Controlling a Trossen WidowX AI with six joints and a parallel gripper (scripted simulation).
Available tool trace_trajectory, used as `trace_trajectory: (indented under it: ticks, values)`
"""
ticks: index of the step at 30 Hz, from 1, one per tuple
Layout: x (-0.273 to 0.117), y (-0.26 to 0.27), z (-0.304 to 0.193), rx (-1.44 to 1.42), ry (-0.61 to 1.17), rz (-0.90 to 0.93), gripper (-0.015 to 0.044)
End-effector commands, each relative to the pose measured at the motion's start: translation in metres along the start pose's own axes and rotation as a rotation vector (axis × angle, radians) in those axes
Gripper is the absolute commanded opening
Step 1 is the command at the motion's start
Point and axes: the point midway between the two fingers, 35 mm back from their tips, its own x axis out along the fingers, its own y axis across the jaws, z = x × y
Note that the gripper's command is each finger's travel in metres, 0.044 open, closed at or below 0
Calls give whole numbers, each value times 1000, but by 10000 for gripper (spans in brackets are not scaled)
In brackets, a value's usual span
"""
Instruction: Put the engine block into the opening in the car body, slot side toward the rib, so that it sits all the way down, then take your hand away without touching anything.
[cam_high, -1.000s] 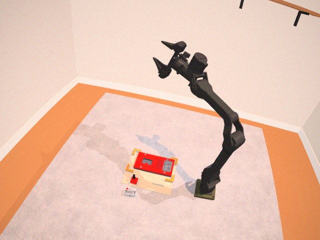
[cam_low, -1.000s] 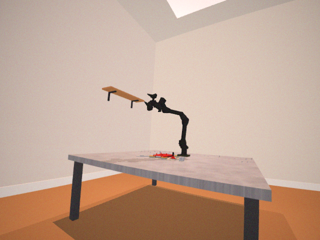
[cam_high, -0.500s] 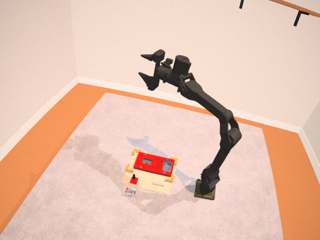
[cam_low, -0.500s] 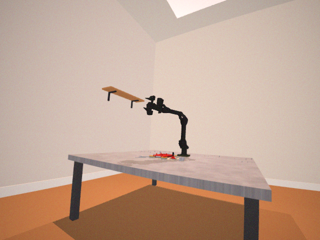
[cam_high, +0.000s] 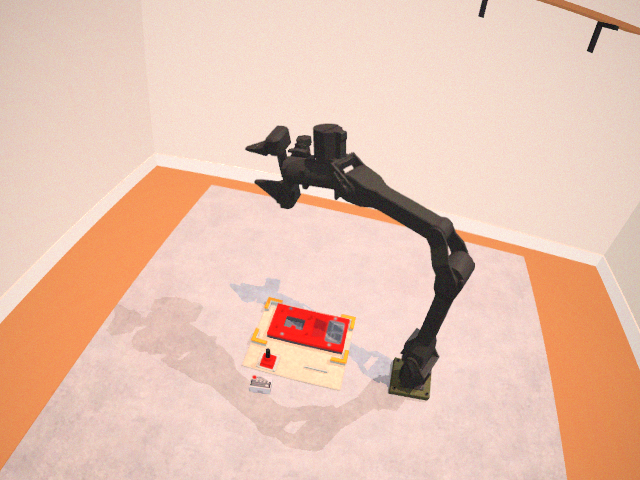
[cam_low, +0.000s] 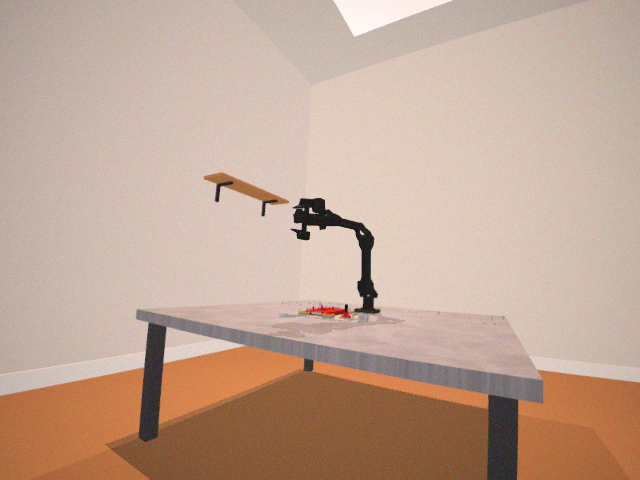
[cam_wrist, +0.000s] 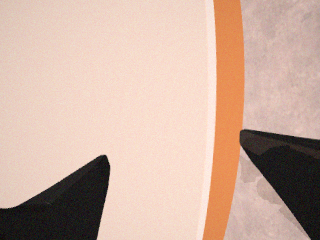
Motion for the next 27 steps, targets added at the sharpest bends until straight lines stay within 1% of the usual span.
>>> trace_trajectory:
  ticks: [1,14,27]
  values:
    - [10,-15,-18,-54,39,-68,440]
    - [29,-62,-89,-257,221,-274,440]
    - [25,-109,-158,-496,441,-454,440]
